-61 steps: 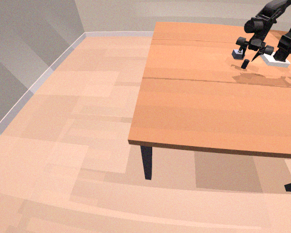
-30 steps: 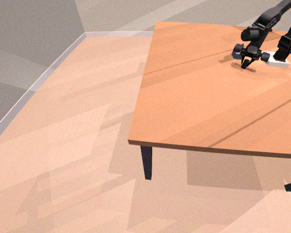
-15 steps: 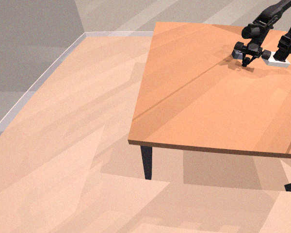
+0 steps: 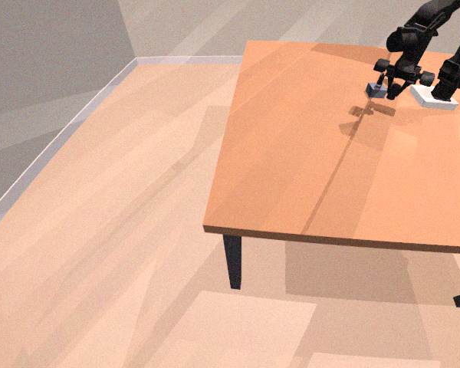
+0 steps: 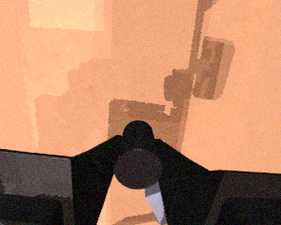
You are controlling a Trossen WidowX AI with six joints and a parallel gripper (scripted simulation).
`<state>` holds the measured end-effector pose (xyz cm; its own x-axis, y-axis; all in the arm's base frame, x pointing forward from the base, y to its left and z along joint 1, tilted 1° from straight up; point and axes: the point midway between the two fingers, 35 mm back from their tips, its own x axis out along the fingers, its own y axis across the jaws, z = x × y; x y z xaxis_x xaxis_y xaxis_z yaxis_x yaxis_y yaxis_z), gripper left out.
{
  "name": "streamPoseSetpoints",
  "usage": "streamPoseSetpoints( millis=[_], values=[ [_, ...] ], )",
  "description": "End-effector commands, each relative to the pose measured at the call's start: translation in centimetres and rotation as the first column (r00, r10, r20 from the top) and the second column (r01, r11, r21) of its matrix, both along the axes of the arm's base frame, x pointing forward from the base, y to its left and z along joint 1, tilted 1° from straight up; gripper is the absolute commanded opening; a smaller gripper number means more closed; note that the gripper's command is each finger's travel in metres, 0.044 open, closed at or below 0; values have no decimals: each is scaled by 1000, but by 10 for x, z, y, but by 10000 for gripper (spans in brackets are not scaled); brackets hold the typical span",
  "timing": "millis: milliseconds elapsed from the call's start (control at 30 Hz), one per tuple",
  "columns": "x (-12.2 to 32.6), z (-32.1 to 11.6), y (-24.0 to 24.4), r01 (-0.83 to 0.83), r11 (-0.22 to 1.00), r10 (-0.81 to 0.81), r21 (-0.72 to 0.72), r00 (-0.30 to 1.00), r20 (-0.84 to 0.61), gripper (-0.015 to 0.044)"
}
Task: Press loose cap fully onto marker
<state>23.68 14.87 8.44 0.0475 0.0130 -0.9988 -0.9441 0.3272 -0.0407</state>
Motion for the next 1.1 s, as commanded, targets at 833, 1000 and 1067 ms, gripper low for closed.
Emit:
streamPoseSetpoints(
  millis=[833, 1000, 1067],
  values=[
    [21, 36, -72, -3, 1000, 3, -4, 1000, -1, 0],
    [22, 42, -87, -3, 1000, 3, -6, 1000, -1, 0],
    [22, 44, -93, -3, 1000, 3, -6, 1000, -1, 0]
  ],
)
